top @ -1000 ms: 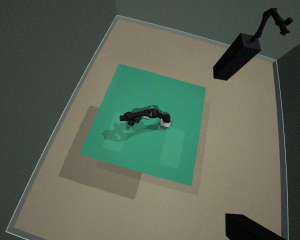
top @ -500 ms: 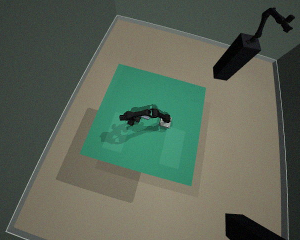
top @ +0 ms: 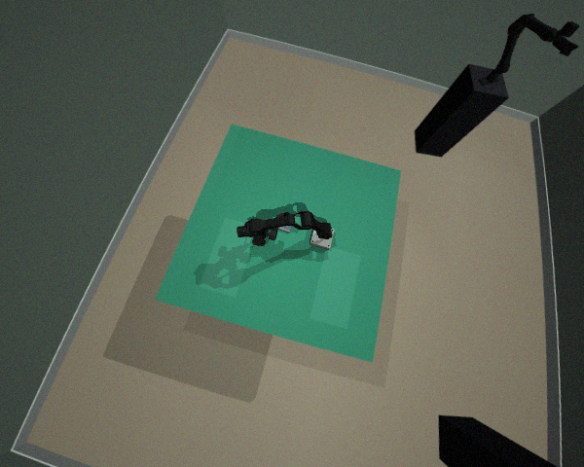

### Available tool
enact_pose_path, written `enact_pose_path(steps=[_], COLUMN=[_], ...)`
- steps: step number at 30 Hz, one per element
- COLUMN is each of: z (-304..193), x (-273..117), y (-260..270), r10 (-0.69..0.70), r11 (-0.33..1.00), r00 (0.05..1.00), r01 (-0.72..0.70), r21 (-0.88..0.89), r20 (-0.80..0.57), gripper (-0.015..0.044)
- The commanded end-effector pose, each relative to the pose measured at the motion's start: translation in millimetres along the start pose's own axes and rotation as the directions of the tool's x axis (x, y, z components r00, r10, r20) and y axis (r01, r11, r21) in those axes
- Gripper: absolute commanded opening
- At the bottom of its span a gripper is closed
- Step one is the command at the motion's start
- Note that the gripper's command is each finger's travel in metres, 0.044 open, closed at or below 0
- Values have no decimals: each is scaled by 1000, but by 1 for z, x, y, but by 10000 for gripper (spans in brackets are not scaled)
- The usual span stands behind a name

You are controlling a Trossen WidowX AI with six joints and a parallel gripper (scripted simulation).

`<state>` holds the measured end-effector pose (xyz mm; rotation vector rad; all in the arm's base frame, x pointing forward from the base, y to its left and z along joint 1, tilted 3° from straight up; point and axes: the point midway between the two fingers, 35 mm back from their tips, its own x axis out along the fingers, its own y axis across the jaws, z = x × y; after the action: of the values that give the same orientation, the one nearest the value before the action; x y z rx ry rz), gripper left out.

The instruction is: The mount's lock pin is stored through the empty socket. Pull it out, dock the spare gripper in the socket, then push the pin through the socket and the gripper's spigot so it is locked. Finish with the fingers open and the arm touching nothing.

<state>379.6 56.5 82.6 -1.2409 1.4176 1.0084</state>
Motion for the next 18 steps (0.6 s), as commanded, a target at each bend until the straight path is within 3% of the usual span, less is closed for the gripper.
enact_pose_path(steps=[1, 18], z=[2, 3], x=[-4, -14], y=[12, 65], r10=[3, 13], r11=[1000, 1000], r00=[1000, 1000], r01=[-3, -13], r21=[10, 27], r20=[7, 11], gripper=[0, 0])
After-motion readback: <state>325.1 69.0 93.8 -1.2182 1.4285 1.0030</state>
